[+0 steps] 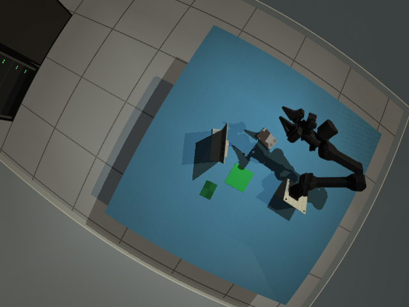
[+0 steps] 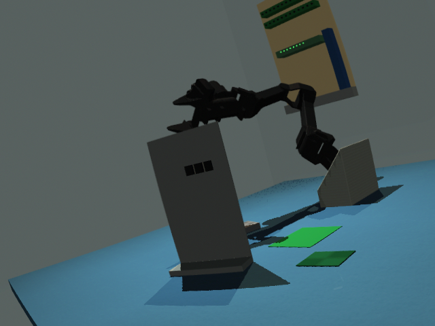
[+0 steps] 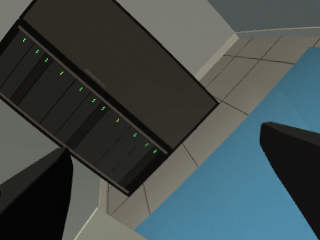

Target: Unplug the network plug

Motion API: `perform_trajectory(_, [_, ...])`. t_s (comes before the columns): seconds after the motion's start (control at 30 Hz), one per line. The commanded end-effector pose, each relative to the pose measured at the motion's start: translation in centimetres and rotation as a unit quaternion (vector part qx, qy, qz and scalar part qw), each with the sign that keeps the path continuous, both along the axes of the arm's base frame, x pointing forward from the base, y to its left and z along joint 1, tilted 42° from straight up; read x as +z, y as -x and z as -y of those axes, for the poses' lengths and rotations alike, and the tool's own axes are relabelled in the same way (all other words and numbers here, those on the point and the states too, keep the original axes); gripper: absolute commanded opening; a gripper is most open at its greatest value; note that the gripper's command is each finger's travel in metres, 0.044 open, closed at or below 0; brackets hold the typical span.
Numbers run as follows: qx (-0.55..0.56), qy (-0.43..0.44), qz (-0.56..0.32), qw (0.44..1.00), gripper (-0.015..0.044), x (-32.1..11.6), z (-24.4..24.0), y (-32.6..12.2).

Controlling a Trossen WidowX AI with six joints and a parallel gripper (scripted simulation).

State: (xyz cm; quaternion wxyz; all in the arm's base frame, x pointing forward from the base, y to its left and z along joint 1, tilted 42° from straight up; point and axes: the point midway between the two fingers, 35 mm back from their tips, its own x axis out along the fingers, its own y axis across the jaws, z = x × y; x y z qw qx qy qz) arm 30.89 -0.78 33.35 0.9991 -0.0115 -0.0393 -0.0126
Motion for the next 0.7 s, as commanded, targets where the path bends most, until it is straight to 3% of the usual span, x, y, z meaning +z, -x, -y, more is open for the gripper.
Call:
perform_trajectory(0.0, [0.002,-0.001,-0.003,1.000,0.0374,-0.2,0.0,-0.1])
perform_trajectory(0.27, [0.070,-0.083,-0.122,0.987,0.0164,-6.9,-0.2,-2.1])
perform_trajectory(0.67, [0.146,-0.290,-0.301,0.896,0.0156,-16.7,-0.3,-1.5])
